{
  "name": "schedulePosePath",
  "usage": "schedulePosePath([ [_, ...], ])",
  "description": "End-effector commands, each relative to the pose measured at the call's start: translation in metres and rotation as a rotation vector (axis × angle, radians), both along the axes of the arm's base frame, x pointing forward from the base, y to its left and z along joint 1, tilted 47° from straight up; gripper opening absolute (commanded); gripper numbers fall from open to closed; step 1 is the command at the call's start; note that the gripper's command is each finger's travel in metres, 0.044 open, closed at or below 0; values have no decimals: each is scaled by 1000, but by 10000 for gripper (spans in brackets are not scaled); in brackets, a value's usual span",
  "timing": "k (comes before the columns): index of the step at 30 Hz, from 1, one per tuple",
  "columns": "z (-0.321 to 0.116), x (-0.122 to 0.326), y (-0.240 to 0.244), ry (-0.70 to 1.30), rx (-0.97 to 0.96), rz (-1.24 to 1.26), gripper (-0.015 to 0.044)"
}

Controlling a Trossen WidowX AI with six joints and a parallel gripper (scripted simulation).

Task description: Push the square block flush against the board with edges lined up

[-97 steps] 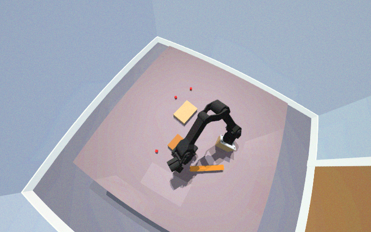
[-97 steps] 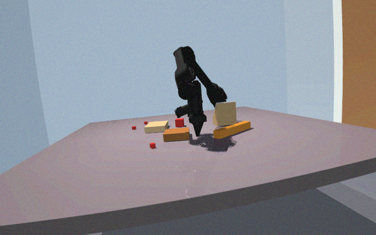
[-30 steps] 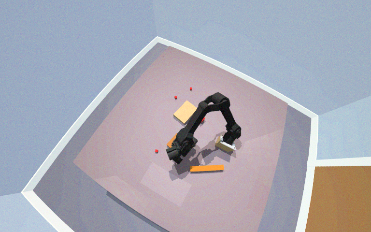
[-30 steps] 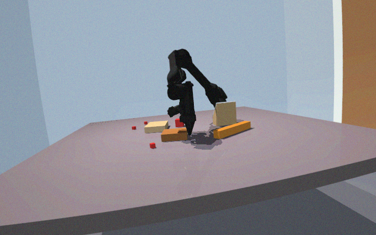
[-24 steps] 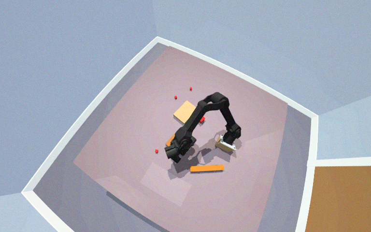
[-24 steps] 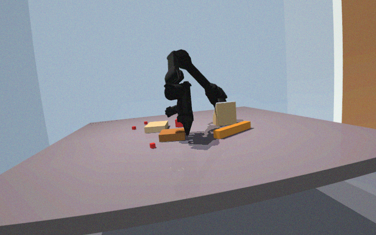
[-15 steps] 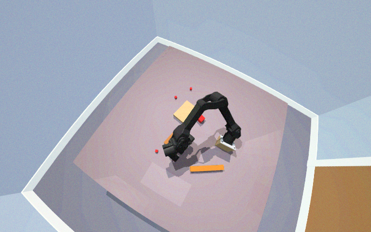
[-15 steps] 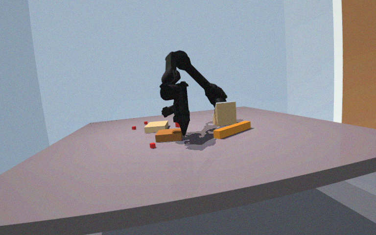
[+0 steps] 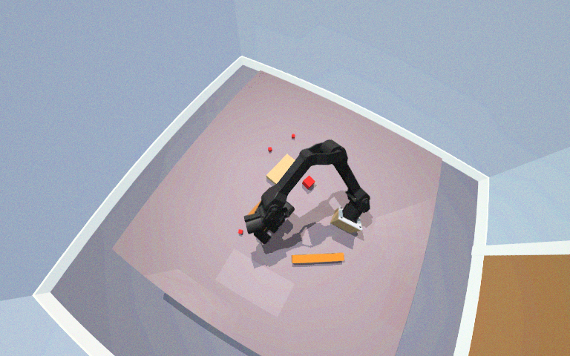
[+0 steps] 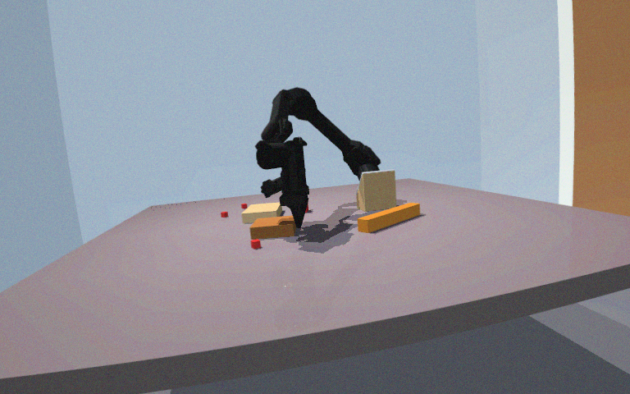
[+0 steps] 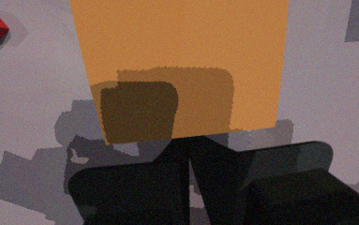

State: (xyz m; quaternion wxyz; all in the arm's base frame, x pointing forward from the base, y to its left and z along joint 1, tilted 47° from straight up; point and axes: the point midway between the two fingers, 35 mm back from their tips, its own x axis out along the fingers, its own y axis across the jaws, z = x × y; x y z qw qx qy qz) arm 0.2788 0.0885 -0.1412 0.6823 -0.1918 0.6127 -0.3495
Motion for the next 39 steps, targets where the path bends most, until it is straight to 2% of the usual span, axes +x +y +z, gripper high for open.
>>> schedulePosePath([
  [1, 2, 9, -2, -5, -2, 2, 0],
  [18, 9, 33, -11, -6, -8, 0, 0],
  [39, 2, 4, -4, -5, -6, 0, 0],
])
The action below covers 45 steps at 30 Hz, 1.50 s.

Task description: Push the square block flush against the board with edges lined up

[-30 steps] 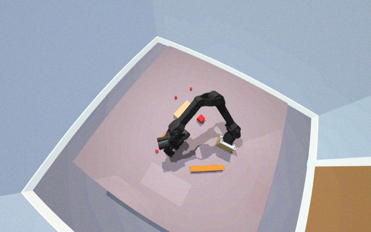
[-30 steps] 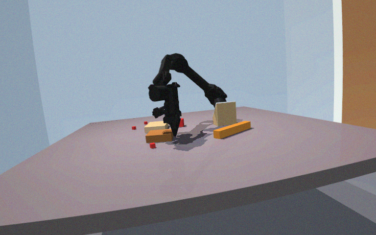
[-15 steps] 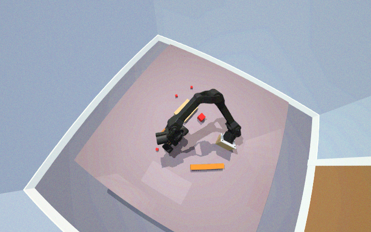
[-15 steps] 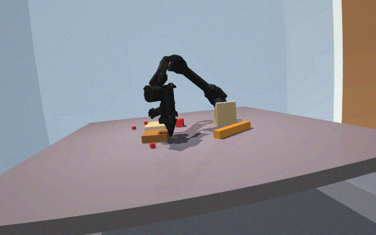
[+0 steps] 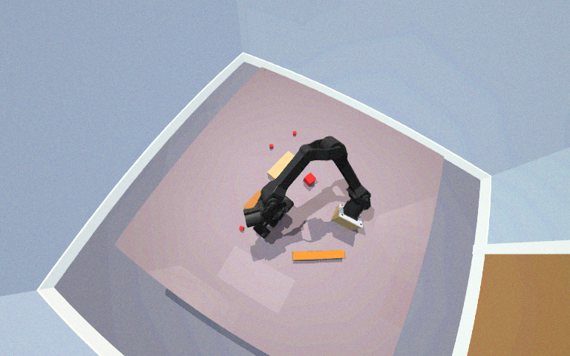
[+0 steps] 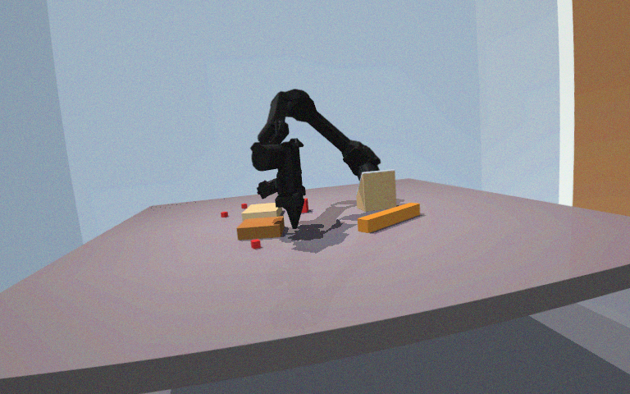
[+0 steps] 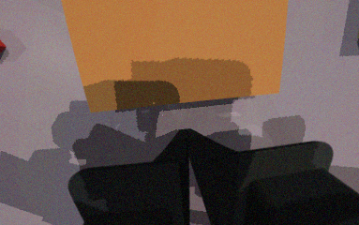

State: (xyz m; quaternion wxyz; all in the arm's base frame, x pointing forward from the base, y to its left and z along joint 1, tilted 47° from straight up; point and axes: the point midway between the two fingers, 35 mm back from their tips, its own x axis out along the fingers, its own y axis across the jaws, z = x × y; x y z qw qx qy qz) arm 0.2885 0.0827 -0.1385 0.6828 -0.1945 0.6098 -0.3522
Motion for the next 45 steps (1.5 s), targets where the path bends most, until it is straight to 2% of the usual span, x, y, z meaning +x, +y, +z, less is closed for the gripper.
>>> schedulePosePath([
  [1, -1, -7, 2, -1, 3, -1, 0],
  [14, -5, -27, 5, 0, 2, -1, 0],
  [20, 34, -23, 44, 1, 4, -1, 0],
  [25, 34, -23, 44, 1, 4, -1, 0],
  [30, 40, 2, 38, -7, 5, 9, 0],
  [34, 38, 2, 35, -6, 5, 9, 0],
  [38, 3, 3, 1, 3, 1, 4, 0],
  [45, 1, 5, -1, 2, 1, 3, 0],
])
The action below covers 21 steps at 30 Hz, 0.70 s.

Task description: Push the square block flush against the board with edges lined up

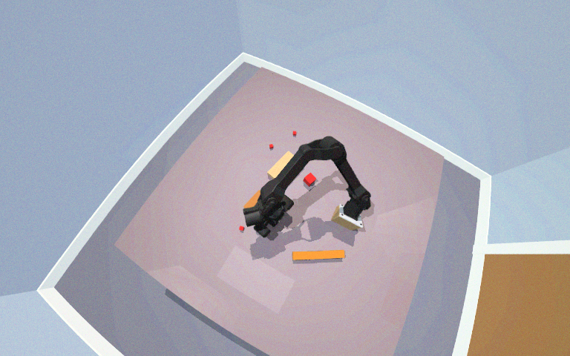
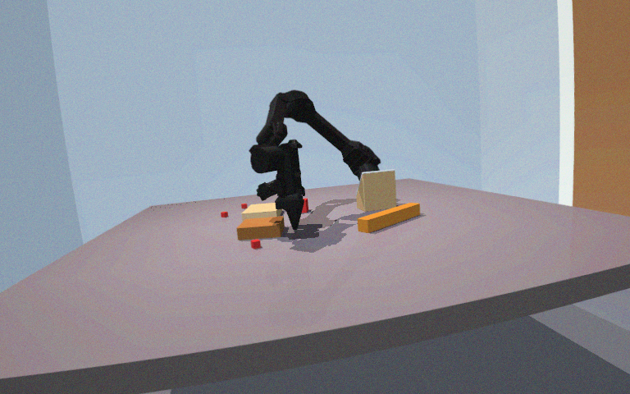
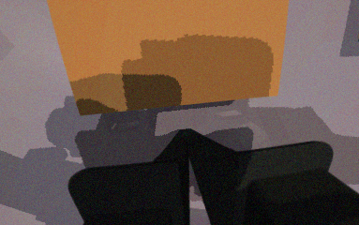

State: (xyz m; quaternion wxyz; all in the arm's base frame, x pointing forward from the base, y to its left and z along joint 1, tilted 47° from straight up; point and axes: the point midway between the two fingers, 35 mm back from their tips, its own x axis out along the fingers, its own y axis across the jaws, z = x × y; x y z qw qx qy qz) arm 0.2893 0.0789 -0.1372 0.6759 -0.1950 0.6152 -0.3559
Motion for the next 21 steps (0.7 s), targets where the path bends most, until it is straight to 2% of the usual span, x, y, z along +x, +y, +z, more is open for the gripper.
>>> schedulePosePath([
  [1, 0, 5, 2, -12, 5, 14, 0],
  [21, 6, 37, -2, -14, 5, 15, 0],
])
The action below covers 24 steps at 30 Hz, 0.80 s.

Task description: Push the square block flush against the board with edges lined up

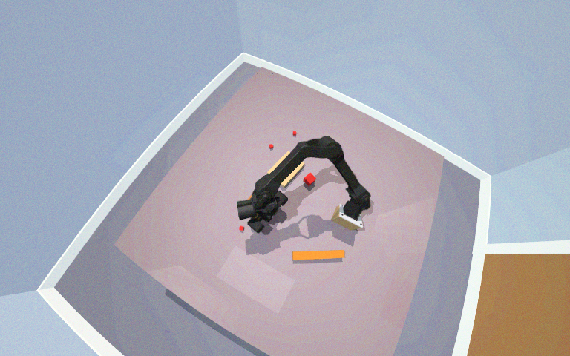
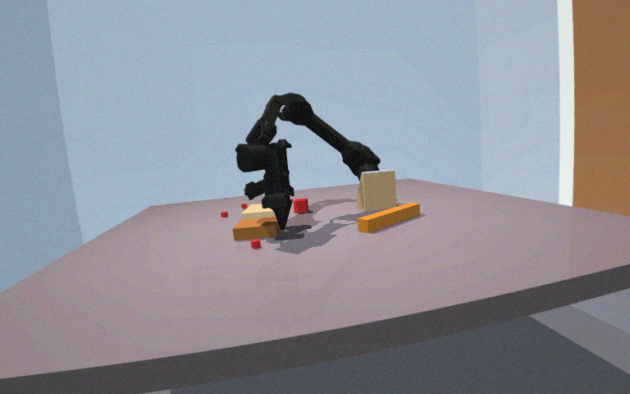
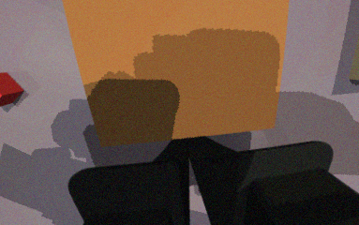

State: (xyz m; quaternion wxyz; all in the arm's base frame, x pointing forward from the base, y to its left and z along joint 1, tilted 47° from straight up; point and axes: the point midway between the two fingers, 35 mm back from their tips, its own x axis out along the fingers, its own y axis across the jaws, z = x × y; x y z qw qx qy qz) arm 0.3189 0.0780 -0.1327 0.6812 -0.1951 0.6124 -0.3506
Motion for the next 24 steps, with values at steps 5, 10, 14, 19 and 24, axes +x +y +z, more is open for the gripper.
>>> schedulePosePath([
  [5, 3, 15, -3, -6, -2, 2, 0],
  [10, 5, 23, -5, -7, -3, 2, 0],
  [14, 5, 25, -5, -7, -3, 2, 0],
  [19, 4, 19, -3, -6, -2, 2, 0],
  [24, 2, 11, -2, -6, -2, 2, 0],
])
